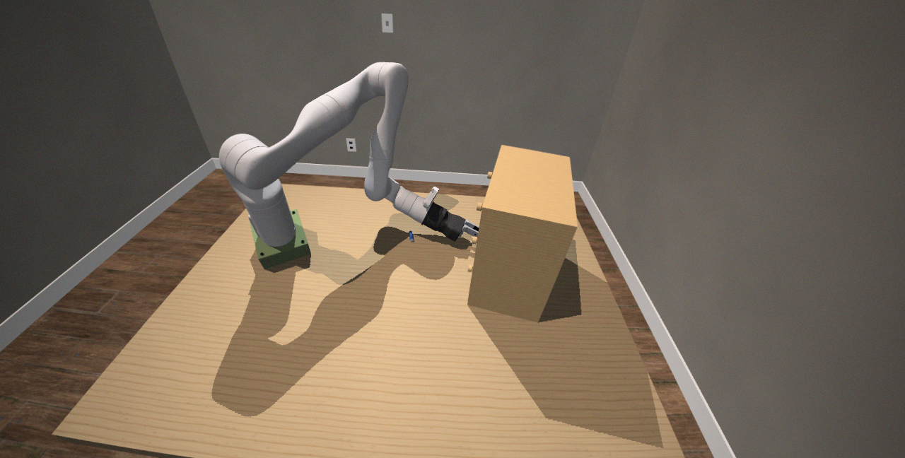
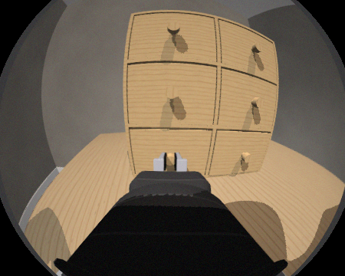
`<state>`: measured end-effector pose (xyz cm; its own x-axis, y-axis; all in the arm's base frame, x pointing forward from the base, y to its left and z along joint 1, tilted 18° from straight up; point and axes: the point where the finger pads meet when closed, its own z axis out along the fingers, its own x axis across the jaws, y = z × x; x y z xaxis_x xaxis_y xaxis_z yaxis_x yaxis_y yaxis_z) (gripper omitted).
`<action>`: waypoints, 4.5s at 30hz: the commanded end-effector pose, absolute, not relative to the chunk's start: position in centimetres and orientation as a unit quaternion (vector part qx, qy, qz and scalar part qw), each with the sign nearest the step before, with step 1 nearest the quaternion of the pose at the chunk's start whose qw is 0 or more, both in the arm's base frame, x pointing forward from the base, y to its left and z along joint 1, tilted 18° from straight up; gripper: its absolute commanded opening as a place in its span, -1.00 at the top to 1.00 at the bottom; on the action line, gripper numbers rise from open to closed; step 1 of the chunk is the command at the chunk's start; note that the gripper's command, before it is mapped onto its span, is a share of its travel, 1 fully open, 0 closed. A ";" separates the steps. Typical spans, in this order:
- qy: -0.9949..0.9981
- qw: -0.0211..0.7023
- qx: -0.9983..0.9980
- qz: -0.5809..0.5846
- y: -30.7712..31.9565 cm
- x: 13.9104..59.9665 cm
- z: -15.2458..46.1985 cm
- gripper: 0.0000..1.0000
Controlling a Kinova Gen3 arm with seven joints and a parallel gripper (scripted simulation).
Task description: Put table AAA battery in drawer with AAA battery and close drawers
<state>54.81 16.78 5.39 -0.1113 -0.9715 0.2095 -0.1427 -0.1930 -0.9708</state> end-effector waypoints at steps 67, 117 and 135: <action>0.509 0.381 -0.547 -0.545 16.9 54.2 5.3 0.26; 0.509 0.381 -0.547 -0.545 17.0 51.4 4.7 0.26; 0.509 0.381 -0.547 -0.545 17.1 50.3 4.4 0.26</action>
